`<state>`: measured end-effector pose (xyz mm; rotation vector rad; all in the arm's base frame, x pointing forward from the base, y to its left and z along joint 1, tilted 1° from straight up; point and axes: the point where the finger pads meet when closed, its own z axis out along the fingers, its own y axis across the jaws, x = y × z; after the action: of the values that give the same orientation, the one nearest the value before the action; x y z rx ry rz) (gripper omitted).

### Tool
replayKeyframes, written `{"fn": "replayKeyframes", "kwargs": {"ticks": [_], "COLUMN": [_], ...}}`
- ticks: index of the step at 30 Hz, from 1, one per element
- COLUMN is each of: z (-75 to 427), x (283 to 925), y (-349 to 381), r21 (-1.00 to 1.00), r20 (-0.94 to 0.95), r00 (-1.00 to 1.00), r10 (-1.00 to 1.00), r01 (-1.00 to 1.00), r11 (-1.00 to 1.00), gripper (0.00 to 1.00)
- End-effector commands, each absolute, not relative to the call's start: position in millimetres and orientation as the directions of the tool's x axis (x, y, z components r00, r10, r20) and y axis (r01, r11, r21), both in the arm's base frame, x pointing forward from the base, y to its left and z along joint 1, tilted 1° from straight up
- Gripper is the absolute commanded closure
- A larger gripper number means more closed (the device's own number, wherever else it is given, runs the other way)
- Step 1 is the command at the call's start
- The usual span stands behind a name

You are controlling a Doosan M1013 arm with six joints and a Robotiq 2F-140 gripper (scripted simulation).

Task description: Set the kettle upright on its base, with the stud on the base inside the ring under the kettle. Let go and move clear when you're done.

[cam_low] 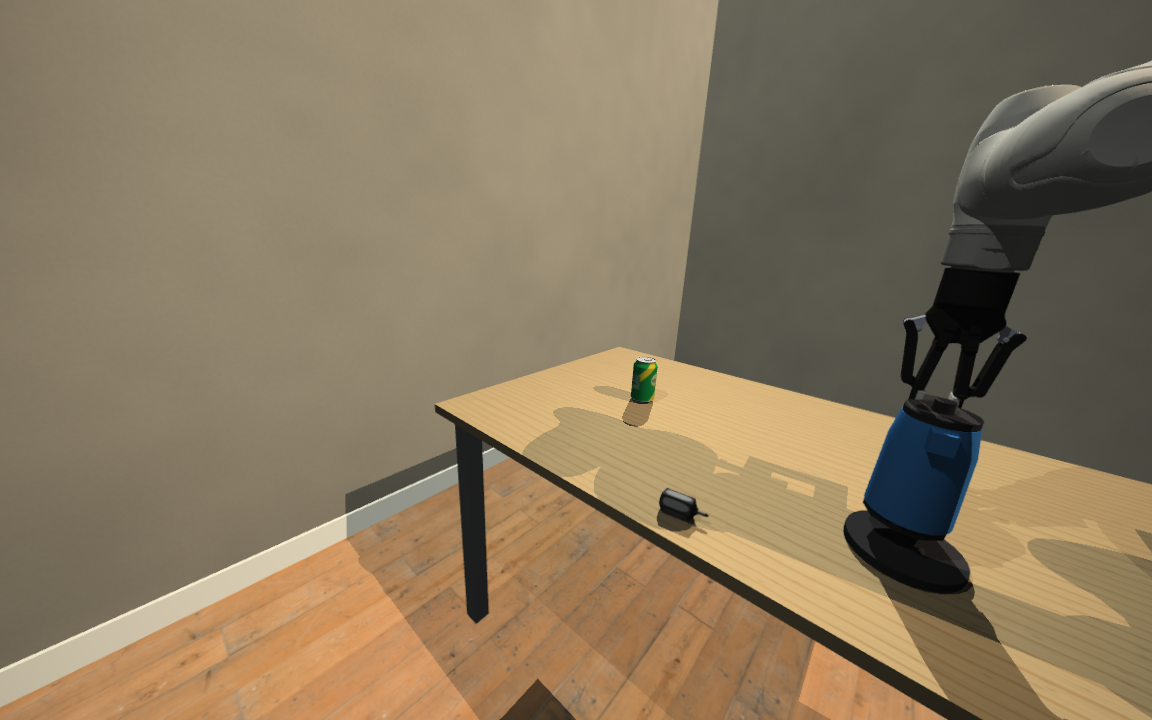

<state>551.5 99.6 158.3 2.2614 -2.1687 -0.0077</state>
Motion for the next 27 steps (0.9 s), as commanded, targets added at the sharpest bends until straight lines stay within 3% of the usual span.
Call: {"fn": "replayKeyframes", "kwargs": {"ticks": [1,27], "z": [156.2,155.9], "x": [546.3,544.4], "y": [108.9,119.6], "r21": [0.011,0.011], "r20": [-0.004,-0.004], "r00": [0.033,0.032], "r10": [-0.999,-0.999], "r01": [-0.999,-0.999], "r11": [-0.033,-0.032], "gripper": [0.90,0.90]}}
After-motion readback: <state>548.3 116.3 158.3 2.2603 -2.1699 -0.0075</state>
